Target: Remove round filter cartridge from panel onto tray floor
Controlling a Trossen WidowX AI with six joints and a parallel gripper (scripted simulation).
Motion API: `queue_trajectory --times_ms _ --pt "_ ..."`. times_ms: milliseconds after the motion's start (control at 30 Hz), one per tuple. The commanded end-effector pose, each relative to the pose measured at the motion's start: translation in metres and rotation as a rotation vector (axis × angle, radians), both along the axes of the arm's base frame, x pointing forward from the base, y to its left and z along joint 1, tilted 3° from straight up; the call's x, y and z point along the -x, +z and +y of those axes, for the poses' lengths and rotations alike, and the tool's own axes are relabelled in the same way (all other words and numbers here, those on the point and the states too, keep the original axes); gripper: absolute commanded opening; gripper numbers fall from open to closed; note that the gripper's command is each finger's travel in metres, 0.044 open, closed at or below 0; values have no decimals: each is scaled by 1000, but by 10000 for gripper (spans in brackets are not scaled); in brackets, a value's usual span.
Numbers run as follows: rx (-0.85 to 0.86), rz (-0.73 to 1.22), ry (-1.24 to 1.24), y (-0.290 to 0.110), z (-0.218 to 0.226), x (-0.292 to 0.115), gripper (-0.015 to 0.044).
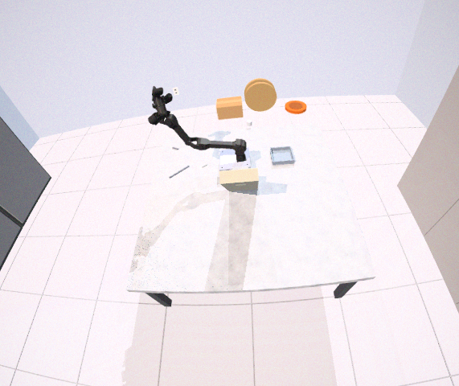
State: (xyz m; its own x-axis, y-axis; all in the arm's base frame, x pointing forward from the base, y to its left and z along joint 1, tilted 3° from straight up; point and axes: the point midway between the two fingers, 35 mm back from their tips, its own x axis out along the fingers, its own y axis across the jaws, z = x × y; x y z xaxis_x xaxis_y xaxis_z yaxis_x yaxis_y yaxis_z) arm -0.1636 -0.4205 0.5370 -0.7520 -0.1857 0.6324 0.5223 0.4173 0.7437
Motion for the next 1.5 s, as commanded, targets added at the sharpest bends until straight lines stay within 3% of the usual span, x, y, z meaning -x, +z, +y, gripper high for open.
queue_trajectory --times_ms 0,200,433,633,833,1067,1167,1333,1467 --pt "266 39 84 31 50 15 95" --pt "551 102 197 55 106 24 95" --pt "970 332 409 93 217 20 95" --pt "1244 628 659 110 315 -10 95" --pt "1370 960 834 98 399 -63 95" --pt "1375 1212 1076 87 447 -105 95" --pt "1310 1394 1267 73 475 -142 95" --pt "1063 1664 1612 38 511 -208 95" --pt "737 1811 1904 3 526 -262 95"
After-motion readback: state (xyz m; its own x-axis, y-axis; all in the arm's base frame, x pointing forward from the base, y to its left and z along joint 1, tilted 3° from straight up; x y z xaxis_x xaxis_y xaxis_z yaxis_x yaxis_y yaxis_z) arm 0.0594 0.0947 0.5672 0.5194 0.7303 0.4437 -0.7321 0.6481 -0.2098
